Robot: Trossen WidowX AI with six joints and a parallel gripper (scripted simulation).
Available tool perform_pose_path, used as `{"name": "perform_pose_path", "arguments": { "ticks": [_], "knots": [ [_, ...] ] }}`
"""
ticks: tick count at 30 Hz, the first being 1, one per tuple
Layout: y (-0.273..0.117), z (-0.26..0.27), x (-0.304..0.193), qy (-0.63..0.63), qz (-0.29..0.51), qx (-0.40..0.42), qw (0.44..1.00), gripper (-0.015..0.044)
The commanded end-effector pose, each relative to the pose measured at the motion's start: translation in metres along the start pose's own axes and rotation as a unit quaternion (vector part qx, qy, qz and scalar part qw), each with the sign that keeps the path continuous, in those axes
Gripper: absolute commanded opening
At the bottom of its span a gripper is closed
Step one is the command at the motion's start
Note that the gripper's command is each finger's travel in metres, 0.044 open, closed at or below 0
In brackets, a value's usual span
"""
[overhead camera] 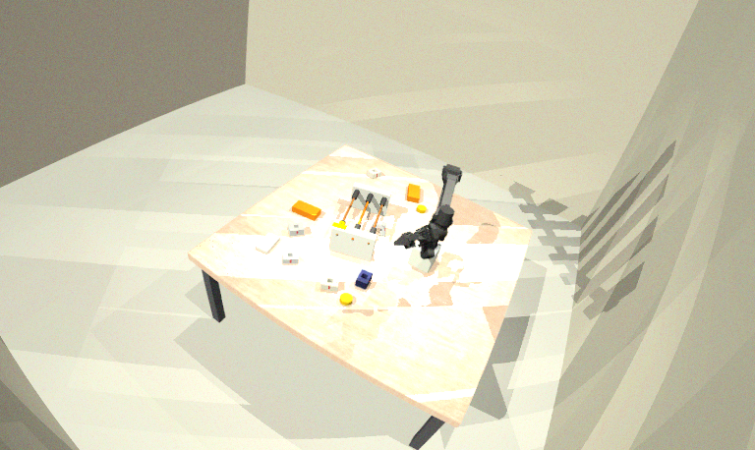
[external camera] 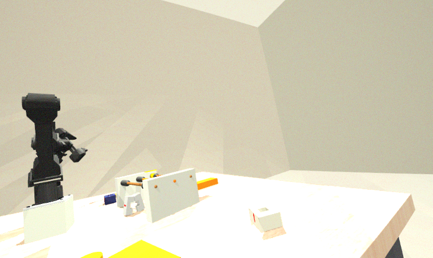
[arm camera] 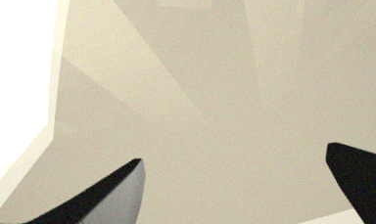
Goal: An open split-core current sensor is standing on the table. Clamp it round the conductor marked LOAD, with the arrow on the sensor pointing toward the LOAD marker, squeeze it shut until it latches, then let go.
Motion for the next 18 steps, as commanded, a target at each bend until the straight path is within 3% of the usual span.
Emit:
{"name": "perform_pose_path", "arguments": {
  "ticks": [1, 12, 18],
  "knots": [
    [0.024, 0.018, -0.032, 0.121, 0.052, 0.038, 0.991, 0.044],
    [0.044, 0.062, -0.097, 0.3, 0.166, 0.085, 0.935, 0.044],
    [0.038, 0.094, -0.15, 0.438, 0.274, 0.085, 0.852, 0.044]
  ]
}}
Point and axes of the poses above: the point midway between the two fingers, 35 mm back from their tips, its own y axis out along the fingers, its own z axis across the jaws, x = y × z, the point moved 6 cm from there along -y, back along the fingers, and after that the axes turned 10 degrees about -y, right-handed, at the moved point
